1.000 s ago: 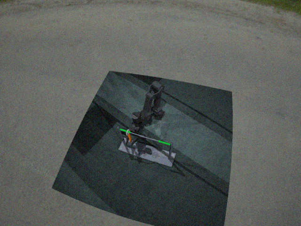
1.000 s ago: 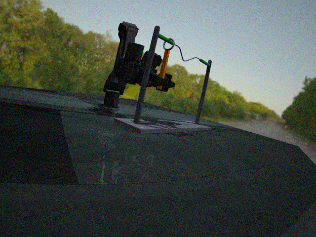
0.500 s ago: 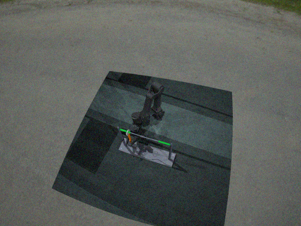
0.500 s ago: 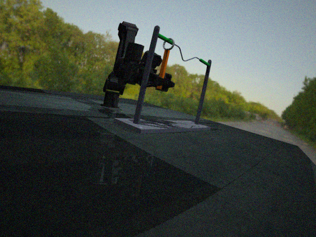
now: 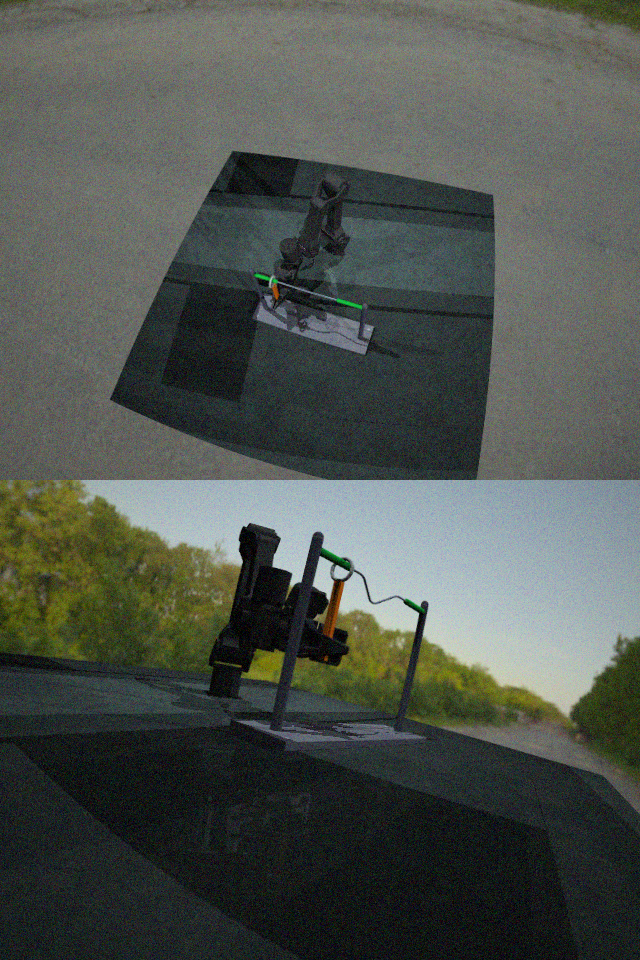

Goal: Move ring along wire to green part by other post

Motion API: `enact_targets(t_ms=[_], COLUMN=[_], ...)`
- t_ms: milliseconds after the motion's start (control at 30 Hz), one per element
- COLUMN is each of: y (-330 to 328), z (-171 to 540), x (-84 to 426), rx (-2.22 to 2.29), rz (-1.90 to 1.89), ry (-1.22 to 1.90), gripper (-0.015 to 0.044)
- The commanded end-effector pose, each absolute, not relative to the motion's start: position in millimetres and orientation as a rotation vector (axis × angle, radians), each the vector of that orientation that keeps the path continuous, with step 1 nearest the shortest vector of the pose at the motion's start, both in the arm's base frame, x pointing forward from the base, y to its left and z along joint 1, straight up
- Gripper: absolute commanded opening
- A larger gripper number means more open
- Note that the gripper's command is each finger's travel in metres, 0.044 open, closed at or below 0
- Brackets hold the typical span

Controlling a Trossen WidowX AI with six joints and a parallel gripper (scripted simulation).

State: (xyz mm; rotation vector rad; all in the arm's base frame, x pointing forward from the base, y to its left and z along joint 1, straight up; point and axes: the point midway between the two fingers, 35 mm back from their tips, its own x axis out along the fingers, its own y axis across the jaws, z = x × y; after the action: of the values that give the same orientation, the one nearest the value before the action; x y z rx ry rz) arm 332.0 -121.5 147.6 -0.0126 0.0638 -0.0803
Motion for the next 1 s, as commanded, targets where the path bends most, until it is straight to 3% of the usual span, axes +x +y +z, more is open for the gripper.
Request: enact_targets(t_ms=[0,967], y=[-121.5,-122.3], z=[147.9,157.0], x=[332.0,331.9], rx=[-0.012,-0.010], rz=[-0.080,-0.086], ry=[0.064,0.063], gripper=[-0.0150,-0.0150])
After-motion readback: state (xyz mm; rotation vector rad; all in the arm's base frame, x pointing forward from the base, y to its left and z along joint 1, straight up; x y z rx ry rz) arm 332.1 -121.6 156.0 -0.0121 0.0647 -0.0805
